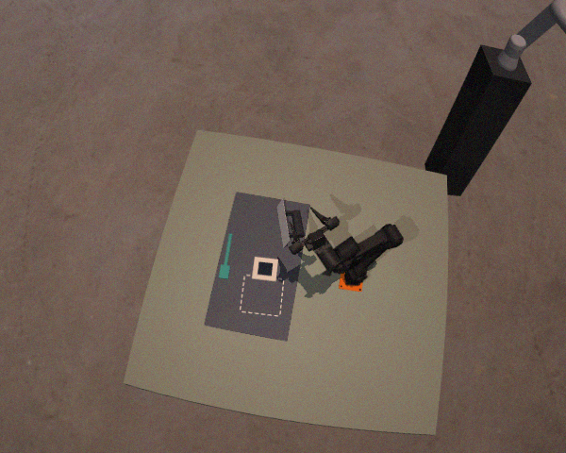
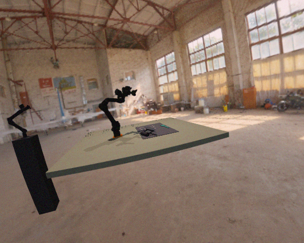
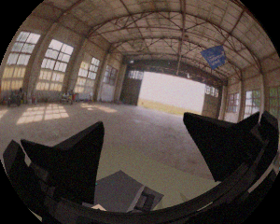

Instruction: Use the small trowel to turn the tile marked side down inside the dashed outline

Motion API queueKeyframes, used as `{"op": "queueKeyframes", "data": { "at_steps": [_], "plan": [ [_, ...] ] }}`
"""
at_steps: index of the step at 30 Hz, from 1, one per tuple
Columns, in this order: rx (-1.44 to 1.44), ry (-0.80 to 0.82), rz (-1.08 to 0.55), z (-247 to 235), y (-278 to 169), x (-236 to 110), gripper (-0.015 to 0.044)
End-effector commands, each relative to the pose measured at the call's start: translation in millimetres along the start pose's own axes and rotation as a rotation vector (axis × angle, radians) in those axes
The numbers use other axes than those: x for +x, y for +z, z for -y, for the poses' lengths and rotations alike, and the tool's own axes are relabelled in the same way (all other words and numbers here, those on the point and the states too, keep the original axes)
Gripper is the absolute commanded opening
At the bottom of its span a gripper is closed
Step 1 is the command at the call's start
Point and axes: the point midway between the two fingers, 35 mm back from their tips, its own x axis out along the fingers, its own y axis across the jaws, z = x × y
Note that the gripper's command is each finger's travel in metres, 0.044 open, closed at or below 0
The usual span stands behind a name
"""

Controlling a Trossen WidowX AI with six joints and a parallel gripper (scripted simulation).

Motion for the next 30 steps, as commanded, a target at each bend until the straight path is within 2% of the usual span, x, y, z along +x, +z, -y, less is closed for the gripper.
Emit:
{"op": "queueKeyframes", "data": {
  "at_steps": [1, 11, 12, 30],
  "plan": [
    [0.001, 0.000, 0.001, 0, 0, 0, 0.0374],
    [0.061, 0.009, 0.042, -18, 5, 14, 0.0111],
    [0.067, 0.011, 0.045, -20, 5, 16, 0.0100],
    [0.149, 0.076, 0.066, -56, -5, 53, 0.0100]
  ]
}}
